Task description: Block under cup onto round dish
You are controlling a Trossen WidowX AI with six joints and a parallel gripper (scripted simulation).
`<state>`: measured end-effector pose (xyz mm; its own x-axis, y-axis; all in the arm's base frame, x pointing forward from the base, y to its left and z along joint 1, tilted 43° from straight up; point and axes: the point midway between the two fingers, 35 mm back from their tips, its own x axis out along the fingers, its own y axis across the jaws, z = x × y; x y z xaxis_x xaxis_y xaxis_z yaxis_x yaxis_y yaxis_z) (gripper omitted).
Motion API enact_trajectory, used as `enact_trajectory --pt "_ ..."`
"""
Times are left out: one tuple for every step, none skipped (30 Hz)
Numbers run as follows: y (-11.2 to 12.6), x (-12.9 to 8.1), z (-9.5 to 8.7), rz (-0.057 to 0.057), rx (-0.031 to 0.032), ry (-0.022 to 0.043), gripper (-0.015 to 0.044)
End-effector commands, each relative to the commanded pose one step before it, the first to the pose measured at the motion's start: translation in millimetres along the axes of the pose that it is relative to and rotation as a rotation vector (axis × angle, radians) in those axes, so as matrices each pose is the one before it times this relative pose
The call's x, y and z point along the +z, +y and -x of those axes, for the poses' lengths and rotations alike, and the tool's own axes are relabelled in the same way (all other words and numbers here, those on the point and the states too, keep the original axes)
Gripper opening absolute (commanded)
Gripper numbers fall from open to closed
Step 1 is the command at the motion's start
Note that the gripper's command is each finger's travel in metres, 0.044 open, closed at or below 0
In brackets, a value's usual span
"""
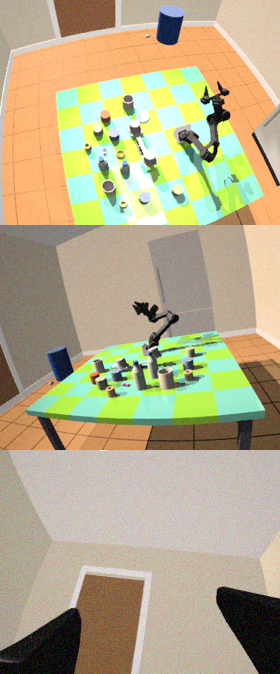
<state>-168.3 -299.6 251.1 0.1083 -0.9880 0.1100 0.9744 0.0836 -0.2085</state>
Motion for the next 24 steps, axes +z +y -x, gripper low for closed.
enact_trajectory --pt "0.52 -0.67 -0.74 -0.0020 0.00279 0.00269 0.0426" --pt "1.58 -2.01 -2.23 -0.0060 0.00844 0.00809 0.0440" --pt "2.73 -3.32 -3.70 -0.0097 0.01431 0.01358 0.0440" --pt "3.46 -3.98 -4.50 -0.0115 0.01781 0.01666 0.0440" --pt "3.61 -3.92 -4.51 -0.0112 0.01825 0.01682 0.0440" --pt "3.75 -3.85 -4.51 -0.0109 0.01869 0.01698 0.0440" --pt "3.88 -3.78 -4.51 -0.0105 0.01912 0.01712 0.0440" --pt "4.01 -3.71 -4.51 -0.0102 0.01954 0.01726 0.0440" --pt "4.14 -3.64 -4.51 -0.0098 0.01994 0.01740 0.0440" --pt "4.27 -3.57 -4.50 -0.0095 0.02034 0.01752 0.0440" --pt "4.37 -3.48 -4.48 -0.0090 0.02072 0.01759 0.0440" --pt "4.49 -3.41 -4.47 -0.0087 0.02111 0.01771 0.0440" --pt "4.61 -3.33 -4.46 -0.0083 0.02148 0.01781 0.0440" --pt "4.71 -3.25 -4.44 -0.0080 0.02183 0.01791 0.0440" --pt "4.81 -3.18 -4.42 -0.0077 0.02215 0.01801 0.0440" --pt "4.92 -3.10 -4.39 -0.0074 0.02249 0.01810 0.0440" --pt "5.02 -3.02 -4.37 -0.0070 0.02282 0.01818 0.0440" --pt "5.12 -2.95 -4.35 -0.0067 0.02315 0.01826 0.0440" --pt "5.21 -2.87 -4.33 -0.0064 0.02346 0.01833 0.0440" --pt "5.30 -2.79 -4.30 -0.0061 0.02377 0.01840 0.0440" --pt "5.39 -2.71 -4.27 -0.0058 0.02406 0.01846 0.0440" --pt "5.47 -2.63 -4.24 -0.0055 0.02435 0.01852 0.0440" --pt "5.56 -2.55 -4.21 -0.0052 0.02463 0.01857 0.0440" --pt "5.63 -2.47 -4.18 -0.0049 0.02490 0.01862 0.0440"
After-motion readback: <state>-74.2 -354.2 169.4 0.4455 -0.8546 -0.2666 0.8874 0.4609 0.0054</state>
